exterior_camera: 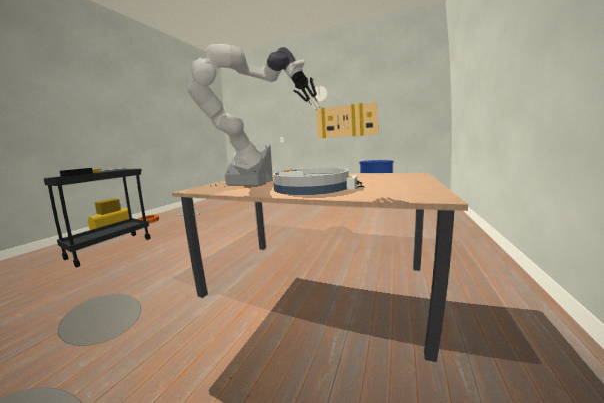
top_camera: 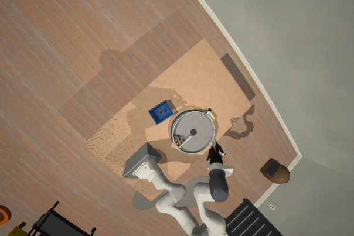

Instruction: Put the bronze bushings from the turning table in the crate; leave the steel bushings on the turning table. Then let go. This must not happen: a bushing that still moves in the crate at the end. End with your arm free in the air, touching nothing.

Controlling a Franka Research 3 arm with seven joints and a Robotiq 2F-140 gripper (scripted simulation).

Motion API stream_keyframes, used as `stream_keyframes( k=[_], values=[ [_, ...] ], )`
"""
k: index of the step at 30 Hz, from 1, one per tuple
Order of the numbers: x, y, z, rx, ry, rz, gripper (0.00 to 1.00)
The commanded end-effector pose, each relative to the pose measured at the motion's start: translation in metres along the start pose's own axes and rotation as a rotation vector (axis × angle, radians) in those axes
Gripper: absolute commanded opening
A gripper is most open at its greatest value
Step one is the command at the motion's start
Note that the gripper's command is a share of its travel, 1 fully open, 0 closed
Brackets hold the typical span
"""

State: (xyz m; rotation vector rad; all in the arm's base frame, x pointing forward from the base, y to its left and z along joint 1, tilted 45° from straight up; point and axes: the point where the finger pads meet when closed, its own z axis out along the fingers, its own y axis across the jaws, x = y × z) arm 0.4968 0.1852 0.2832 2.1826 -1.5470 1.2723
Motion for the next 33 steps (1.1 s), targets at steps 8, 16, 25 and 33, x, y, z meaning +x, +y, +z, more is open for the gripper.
stream_keyframes(
  k=[8, 16, 25, 33],
  values=[
    [0.014, 0.008, 0.006, -0.018, -0.017, -0.266, 0.10],
    [0.021, 0.014, 0.011, -0.026, -0.032, -0.378, 0.10],
    [0.028, 0.022, 0.018, -0.035, -0.050, -0.507, 0.10],
    [0.032, 0.030, 0.026, -0.043, -0.068, -0.621, 0.10]
  ],
)
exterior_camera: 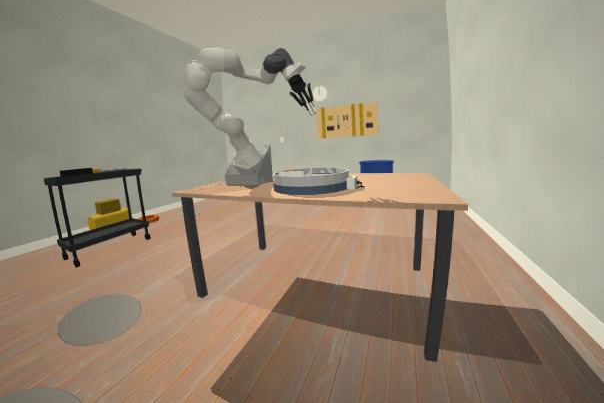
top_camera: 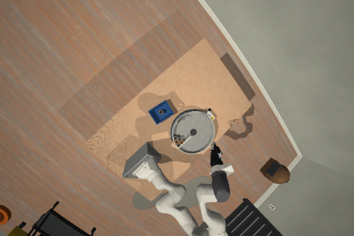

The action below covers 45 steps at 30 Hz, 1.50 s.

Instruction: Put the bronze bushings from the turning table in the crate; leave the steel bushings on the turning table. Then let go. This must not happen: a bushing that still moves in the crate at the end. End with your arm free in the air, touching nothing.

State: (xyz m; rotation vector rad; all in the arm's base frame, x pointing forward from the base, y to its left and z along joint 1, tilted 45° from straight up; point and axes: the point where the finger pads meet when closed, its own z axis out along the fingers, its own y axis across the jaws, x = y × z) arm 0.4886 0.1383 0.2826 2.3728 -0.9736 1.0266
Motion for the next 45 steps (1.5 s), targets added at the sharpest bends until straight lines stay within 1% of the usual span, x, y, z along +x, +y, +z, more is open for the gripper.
stream_keyframes(
  k=[1, 12, 14, 15, 29, 31, 32, 45],
  values=[
    [0.000, 0.003, 0.004, -0.002, -0.015, -0.167, 0.10],
    [-0.002, 0.016, 0.016, -0.011, -0.042, -0.331, 0.10],
    [-0.002, 0.016, 0.016, -0.011, -0.042, -0.331, 0.10],
    [-0.003, 0.019, 0.019, -0.013, -0.049, -0.372, 0.10],
    [-0.010, 0.035, 0.037, -0.022, -0.088, -0.587, 0.10],
    [-0.010, 0.035, 0.037, -0.022, -0.088, -0.587, 0.10],
    [-0.012, 0.038, 0.040, -0.023, -0.096, -0.628, 0.10],
    [-0.023, 0.053, 0.058, -0.027, -0.137, -0.833, 0.10]
  ],
)
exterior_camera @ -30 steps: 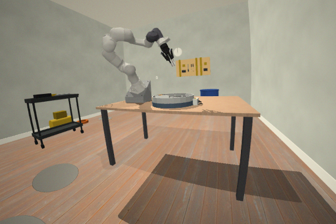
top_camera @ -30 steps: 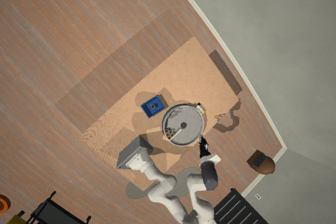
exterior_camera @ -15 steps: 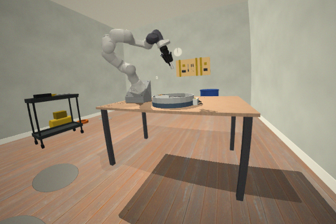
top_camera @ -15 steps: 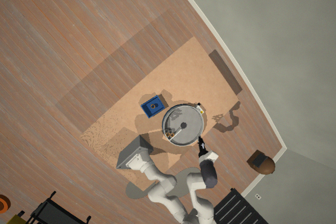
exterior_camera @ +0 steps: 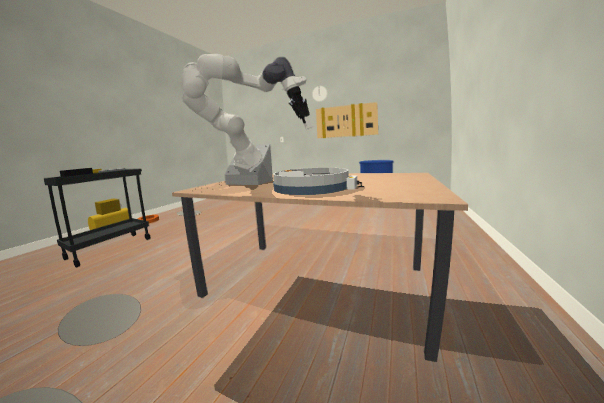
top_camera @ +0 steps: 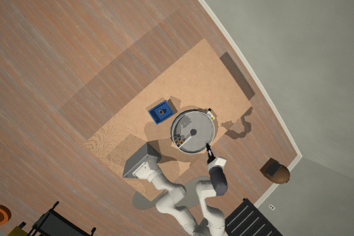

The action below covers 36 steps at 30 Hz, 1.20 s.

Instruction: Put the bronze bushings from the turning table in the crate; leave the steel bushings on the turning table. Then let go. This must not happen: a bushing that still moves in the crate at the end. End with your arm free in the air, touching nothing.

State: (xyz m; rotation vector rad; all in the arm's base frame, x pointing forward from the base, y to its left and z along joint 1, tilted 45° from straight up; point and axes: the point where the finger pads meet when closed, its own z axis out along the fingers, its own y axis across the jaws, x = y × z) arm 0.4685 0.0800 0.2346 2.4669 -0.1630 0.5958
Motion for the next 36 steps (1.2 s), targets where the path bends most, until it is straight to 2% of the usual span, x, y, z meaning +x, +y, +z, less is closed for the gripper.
stream_keyframes(
  k=[1, 36],
  values=[
    [-0.004, 0.000, 0.005, 0.006, -0.014, -0.167, 0.10],
    [-0.054, 0.010, 0.058, 0.015, -0.119, -0.707, 0.10]
  ],
)
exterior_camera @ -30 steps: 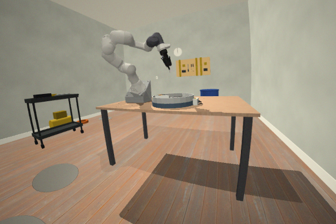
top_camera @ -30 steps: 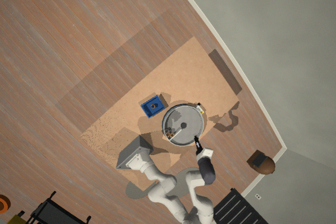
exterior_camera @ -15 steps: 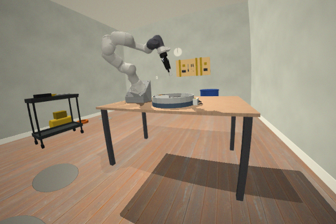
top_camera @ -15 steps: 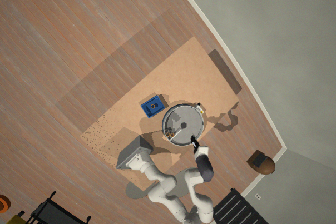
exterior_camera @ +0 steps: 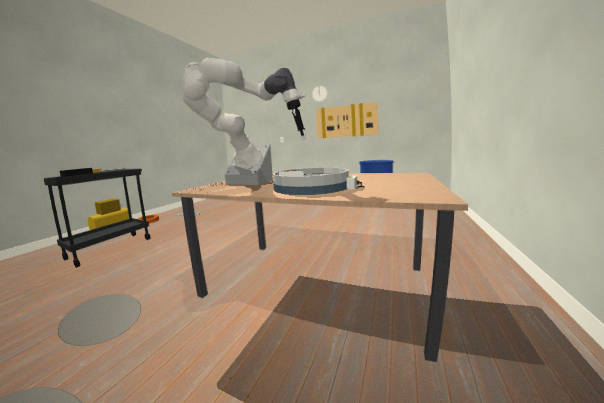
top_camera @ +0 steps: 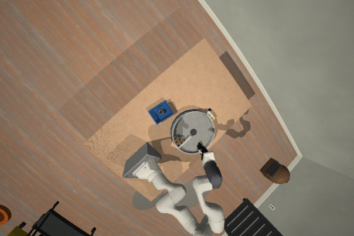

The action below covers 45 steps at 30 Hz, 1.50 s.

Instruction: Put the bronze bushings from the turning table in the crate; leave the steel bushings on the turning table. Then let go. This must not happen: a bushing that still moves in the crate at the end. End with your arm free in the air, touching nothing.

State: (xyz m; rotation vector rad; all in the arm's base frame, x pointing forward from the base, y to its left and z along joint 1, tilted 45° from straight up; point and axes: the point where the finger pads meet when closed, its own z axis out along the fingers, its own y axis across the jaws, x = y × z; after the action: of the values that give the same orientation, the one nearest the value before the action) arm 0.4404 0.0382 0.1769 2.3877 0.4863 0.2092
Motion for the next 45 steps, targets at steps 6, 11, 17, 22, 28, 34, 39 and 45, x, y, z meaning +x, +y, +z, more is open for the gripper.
stream_keyframes(
  k=[6, 11, 17, 22, 28, 34, 39, 45],
  values=[
    [-0.011, -0.007, 0.014, 0.012, -0.027, -0.246, 0.10],
    [-0.018, -0.010, 0.023, 0.016, -0.042, -0.329, 0.10],
    [-0.026, -0.013, 0.032, 0.021, -0.058, -0.413, 0.10],
    [-0.035, -0.017, 0.041, 0.027, -0.076, -0.507, 0.10],
    [-0.045, -0.021, 0.051, 0.034, -0.096, -0.609, 0.10],
    [-0.053, -0.024, 0.059, 0.041, -0.112, -0.693, 0.10],
    [-0.063, -0.027, 0.068, 0.050, -0.130, -0.788, 0.10],
    [-0.074, -0.030, 0.078, 0.060, -0.150, -0.890, 0.10]
  ],
)
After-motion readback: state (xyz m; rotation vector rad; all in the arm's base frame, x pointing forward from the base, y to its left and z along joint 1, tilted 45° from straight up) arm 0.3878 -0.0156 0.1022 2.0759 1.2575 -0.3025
